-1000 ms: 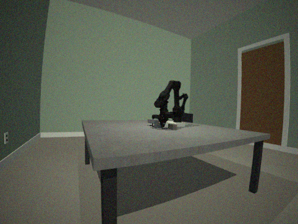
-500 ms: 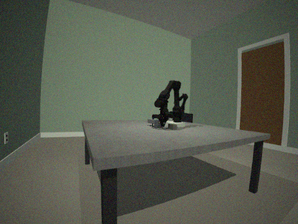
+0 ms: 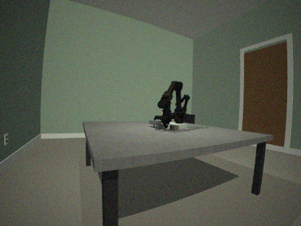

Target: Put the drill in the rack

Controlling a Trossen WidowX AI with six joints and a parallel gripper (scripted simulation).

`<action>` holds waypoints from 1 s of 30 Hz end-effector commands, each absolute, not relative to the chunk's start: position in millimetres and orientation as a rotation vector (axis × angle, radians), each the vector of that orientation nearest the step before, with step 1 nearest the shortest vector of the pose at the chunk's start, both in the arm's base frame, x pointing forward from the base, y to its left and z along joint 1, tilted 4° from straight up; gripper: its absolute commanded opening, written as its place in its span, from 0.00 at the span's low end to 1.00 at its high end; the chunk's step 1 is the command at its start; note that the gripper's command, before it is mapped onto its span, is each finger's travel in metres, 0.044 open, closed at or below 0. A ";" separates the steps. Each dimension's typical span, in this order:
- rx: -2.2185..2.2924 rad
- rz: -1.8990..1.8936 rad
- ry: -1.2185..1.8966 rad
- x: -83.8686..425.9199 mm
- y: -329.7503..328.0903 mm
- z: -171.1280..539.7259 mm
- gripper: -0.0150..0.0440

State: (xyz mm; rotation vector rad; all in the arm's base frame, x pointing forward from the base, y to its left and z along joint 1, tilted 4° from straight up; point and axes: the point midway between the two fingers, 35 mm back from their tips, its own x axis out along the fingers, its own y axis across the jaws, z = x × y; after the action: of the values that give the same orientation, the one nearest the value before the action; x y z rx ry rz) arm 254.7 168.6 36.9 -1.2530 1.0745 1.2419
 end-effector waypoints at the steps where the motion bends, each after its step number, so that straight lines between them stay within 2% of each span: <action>1: -1.250 1.237 1.076 254.9 174.8 38.5 0.25; 30: -1.247 1.239 1.074 251.4 217.6 43.3 0.25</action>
State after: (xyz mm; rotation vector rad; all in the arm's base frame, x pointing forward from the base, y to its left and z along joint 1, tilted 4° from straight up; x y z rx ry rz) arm 251.1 212.6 41.9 -1.2478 1.0716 1.2461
